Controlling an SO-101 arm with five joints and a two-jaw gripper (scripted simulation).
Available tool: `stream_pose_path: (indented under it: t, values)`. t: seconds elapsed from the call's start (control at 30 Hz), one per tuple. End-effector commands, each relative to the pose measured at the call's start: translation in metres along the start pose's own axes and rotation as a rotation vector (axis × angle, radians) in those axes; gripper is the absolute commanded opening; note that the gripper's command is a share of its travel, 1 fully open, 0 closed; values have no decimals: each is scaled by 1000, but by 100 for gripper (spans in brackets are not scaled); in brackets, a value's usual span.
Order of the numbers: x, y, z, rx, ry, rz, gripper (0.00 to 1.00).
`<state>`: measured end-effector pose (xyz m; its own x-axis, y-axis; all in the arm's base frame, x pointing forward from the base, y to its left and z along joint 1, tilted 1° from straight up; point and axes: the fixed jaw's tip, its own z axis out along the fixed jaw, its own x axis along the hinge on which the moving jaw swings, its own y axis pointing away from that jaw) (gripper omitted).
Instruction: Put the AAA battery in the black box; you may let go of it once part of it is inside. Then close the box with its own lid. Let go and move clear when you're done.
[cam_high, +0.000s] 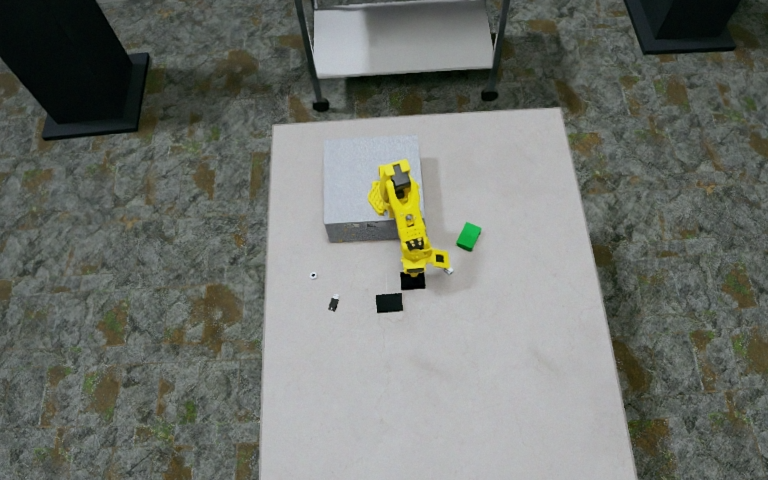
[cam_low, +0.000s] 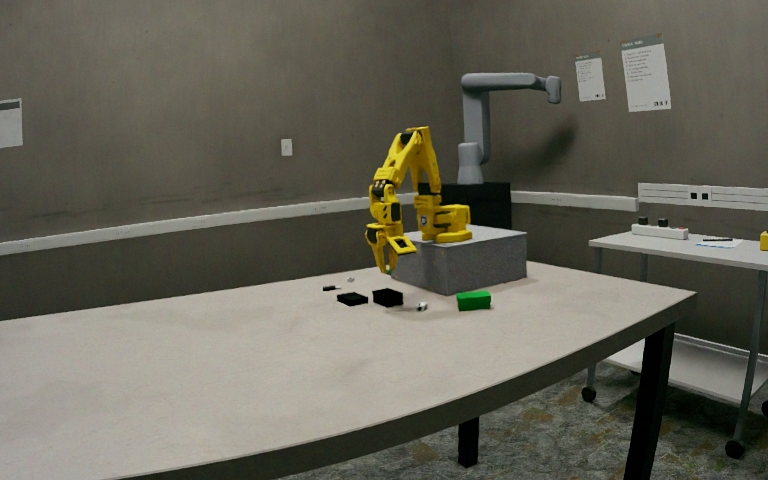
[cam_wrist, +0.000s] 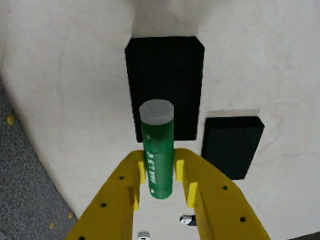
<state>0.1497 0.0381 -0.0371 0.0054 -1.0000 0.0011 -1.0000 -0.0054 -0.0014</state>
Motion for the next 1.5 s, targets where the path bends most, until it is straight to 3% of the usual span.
stream_pose_path:
  t: [0.0, 1.47]
  values:
    - [-1, 0, 0, 8, -3, 0, 3]
    - [1, -4, 0, 8, -3, 0, 3]
